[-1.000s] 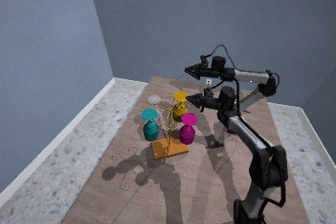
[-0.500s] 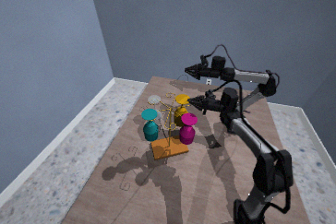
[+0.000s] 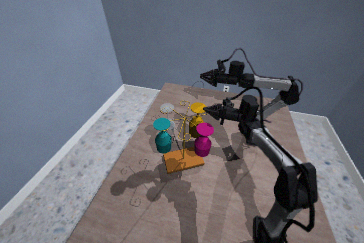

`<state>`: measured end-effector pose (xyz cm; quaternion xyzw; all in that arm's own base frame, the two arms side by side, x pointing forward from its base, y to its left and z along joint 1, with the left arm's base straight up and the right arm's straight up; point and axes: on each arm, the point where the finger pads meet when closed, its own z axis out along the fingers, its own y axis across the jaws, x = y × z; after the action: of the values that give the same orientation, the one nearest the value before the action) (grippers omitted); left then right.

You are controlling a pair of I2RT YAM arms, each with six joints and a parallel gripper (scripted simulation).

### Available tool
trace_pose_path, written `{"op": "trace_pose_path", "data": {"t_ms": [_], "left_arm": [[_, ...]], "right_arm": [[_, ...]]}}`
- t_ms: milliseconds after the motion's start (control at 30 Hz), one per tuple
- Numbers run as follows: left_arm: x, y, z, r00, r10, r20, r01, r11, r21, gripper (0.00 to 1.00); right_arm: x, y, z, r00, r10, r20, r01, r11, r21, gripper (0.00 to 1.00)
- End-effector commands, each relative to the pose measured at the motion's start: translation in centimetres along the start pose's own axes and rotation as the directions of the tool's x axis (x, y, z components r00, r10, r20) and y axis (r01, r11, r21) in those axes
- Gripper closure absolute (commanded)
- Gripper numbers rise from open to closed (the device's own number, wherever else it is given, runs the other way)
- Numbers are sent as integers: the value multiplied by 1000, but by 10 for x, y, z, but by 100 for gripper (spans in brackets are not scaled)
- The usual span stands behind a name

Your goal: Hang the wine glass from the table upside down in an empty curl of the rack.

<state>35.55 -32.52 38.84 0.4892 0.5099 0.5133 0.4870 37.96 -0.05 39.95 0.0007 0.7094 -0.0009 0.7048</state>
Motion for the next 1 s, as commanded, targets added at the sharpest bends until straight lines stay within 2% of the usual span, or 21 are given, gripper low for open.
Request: {"op": "trace_pose_path", "data": {"t_ms": [0,967], "left_arm": [[9,22,-6,999,-52,10,52,998,-20,100],[8,12,-16,998,-56,1,56,998,-7,100]], "right_arm": [[-13,0,-3,999,-10,31,10,1000,2,84],[-13,0,-3,999,-10,31,10,1000,2,84]]}}
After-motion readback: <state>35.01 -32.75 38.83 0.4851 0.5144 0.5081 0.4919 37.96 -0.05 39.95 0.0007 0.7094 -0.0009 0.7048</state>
